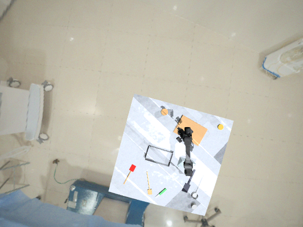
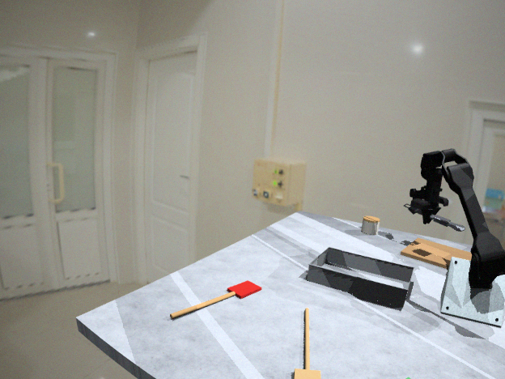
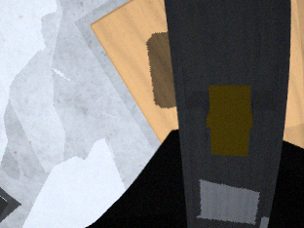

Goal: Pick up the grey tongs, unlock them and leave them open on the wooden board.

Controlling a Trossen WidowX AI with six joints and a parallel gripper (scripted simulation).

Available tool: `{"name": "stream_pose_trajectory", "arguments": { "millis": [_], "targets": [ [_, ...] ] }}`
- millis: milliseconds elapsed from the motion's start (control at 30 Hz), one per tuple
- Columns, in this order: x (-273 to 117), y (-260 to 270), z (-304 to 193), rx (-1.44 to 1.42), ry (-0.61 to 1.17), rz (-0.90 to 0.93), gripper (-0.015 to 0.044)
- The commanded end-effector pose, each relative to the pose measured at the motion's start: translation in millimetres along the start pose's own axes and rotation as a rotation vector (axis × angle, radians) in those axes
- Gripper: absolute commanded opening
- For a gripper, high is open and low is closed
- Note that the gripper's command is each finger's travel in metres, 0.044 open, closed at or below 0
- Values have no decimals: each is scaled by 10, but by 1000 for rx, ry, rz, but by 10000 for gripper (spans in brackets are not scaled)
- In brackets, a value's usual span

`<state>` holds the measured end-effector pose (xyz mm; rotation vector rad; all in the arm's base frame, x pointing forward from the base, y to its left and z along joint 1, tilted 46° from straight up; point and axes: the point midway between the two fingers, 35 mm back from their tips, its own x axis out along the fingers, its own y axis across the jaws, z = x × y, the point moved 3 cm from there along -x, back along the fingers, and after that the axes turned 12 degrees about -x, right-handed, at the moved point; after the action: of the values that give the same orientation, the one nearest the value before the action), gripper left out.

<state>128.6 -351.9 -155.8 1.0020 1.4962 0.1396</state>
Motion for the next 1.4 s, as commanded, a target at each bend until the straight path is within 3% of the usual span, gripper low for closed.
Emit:
{"name": "stream_pose_trajectory", "arguments": {
  "millis": [0,433,867,1367],
  "targets": [
    [-7,-285,-231,-96,-3,-19,-150],
    [88,-900,-942,-353,6,-32,-150],
    [94,-924,-982,-364,-14,-26,-150],
    [-98,-981,-1206,-326,-623,48,-150]
  ]
}}
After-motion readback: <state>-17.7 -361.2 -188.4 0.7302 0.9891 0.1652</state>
